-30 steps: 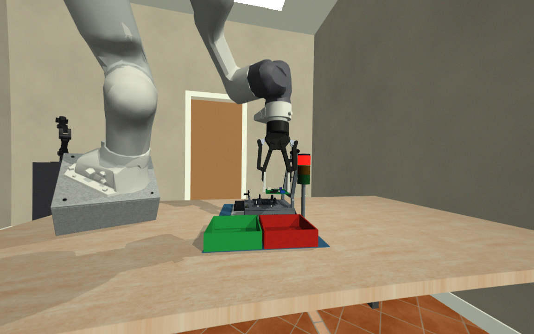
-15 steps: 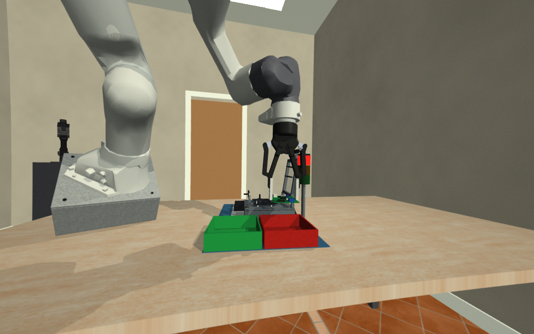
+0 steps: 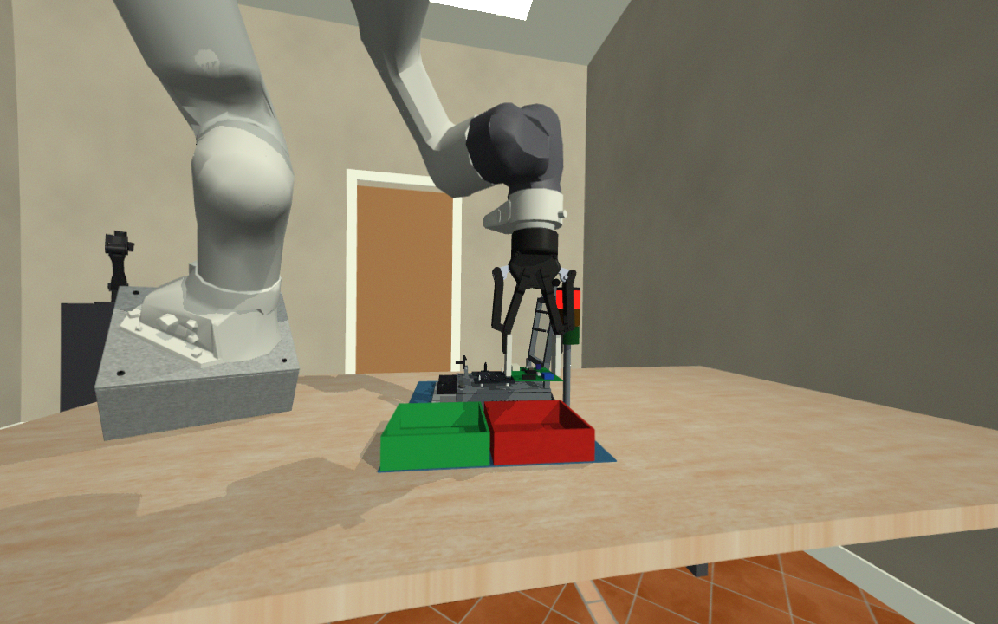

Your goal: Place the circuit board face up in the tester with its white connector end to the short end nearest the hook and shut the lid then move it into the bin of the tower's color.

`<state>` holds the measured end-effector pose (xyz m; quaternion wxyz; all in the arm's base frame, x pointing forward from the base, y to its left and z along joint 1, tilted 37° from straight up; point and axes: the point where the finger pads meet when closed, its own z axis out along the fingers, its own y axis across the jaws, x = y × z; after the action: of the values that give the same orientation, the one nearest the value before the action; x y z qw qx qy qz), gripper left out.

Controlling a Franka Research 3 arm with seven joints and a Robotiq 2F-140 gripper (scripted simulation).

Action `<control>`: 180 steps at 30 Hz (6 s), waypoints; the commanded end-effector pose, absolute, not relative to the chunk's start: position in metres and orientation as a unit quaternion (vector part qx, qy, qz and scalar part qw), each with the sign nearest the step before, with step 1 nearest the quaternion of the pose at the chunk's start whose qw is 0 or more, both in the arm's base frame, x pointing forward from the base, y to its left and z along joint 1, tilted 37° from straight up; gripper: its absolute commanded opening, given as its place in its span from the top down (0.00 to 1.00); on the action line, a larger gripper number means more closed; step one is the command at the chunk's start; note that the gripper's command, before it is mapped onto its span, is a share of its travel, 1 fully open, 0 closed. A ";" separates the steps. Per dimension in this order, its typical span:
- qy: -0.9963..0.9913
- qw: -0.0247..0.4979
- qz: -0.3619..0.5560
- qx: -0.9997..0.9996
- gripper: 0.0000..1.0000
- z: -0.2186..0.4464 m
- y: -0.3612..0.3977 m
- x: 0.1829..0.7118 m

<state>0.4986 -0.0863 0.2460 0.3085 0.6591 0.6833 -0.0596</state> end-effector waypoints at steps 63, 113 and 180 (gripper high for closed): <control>0.689 0.310 -0.059 0.652 0.54 0.175 -0.131 0.535; 0.689 0.310 -0.059 0.652 0.54 0.172 -0.133 0.536; 0.689 0.310 -0.059 0.652 0.54 0.171 -0.134 0.537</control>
<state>0.5355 -0.1320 0.1702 0.3085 0.6509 0.6909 -0.0607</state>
